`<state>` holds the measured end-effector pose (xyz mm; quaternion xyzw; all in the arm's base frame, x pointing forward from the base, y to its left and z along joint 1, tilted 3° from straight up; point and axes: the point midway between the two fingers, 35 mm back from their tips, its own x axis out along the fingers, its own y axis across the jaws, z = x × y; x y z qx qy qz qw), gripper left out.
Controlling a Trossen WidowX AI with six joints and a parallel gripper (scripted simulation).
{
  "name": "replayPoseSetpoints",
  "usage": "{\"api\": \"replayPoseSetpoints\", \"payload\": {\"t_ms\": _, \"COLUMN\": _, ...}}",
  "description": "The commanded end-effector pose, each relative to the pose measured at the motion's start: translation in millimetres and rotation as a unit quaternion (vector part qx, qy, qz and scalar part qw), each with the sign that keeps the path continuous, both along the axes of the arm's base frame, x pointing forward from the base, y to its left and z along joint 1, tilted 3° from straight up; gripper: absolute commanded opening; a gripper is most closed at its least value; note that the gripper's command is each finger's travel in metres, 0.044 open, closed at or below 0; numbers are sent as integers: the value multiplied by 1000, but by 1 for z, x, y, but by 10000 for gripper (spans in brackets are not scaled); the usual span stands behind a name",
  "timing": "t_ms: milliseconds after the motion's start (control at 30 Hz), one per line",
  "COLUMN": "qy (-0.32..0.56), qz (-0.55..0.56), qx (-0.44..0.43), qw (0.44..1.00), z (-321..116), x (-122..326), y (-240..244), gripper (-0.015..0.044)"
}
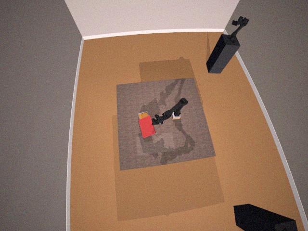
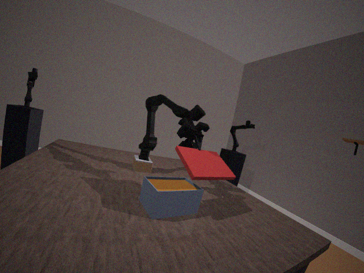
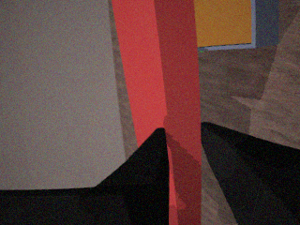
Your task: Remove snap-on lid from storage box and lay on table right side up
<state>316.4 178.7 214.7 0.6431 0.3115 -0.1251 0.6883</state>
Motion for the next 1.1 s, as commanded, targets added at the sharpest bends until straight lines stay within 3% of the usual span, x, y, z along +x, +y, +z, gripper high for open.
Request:
{"api": "replayPoseSetpoints", "payload": {"t_ms": 0, "qy": -6, "qz": -3, "qx": 5, "qw": 1000, "z": 5, "x": -1, "y": 8, "gripper": 0}}
{"api": "replayPoseSetpoints", "payload": {"t_ms": 1067, "qy": -4, "qz": -3, "qx": 7, "qw": 1000, "z": 7, "x": -21, "y": 69, "gripper": 0}}
